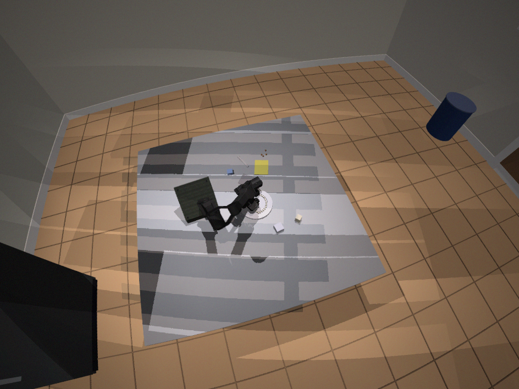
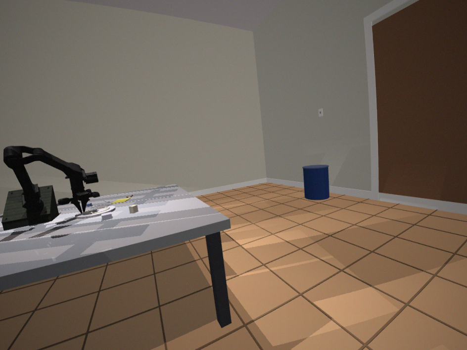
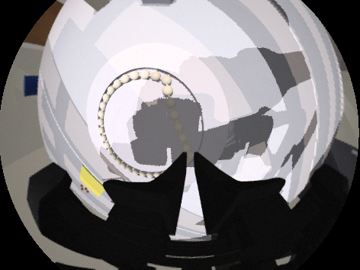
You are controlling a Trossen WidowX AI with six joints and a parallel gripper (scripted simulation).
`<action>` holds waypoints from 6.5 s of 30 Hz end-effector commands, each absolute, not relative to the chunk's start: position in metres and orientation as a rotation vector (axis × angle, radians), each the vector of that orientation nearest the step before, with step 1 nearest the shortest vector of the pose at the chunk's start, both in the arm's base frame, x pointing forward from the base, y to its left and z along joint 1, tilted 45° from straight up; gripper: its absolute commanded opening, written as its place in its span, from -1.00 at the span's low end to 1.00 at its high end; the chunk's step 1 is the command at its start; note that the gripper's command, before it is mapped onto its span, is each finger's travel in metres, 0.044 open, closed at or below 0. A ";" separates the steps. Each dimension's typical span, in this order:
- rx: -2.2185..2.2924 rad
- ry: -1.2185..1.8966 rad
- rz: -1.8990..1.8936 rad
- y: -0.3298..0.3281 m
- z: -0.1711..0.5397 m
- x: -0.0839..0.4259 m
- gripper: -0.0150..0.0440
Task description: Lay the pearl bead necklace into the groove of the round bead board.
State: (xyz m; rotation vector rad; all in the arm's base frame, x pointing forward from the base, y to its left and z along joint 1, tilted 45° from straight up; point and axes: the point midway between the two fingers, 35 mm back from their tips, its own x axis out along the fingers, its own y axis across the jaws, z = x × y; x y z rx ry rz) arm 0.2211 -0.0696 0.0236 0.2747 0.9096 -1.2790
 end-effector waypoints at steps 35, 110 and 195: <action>0.274 0.909 -1.279 -0.069 0.024 0.220 0.58; -0.239 1.257 -0.925 -0.114 0.066 0.277 -0.08; -0.232 1.257 -0.927 -0.113 0.071 0.277 0.67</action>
